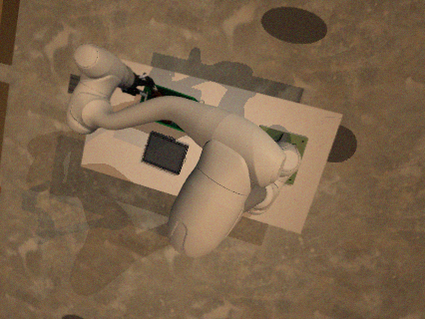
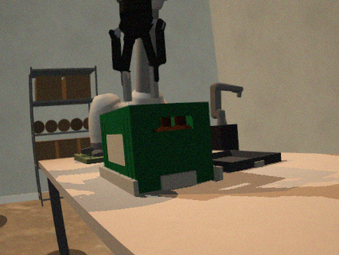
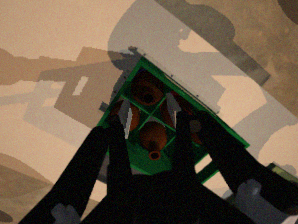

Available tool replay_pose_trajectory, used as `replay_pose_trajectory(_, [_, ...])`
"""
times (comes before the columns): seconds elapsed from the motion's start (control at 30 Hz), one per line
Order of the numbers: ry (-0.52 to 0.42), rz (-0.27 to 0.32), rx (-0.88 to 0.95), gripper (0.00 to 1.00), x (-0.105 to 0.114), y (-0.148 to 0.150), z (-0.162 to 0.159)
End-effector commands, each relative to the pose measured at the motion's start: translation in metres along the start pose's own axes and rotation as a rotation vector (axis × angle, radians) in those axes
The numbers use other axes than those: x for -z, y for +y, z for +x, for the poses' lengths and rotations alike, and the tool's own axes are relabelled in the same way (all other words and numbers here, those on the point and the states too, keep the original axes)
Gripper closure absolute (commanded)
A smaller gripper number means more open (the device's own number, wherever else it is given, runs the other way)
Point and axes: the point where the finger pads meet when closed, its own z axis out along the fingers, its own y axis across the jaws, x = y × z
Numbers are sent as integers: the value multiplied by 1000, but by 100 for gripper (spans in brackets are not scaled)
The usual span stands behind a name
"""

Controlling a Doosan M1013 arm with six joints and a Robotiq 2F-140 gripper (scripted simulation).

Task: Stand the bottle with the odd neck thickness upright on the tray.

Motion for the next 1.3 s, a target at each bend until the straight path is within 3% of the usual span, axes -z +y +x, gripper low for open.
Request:
replay_pose_trajectory(0.0, [0,0,0,62,-2,0,0])
replay_pose_trajectory(1.27, [0,0,0,62,-7,0,0])
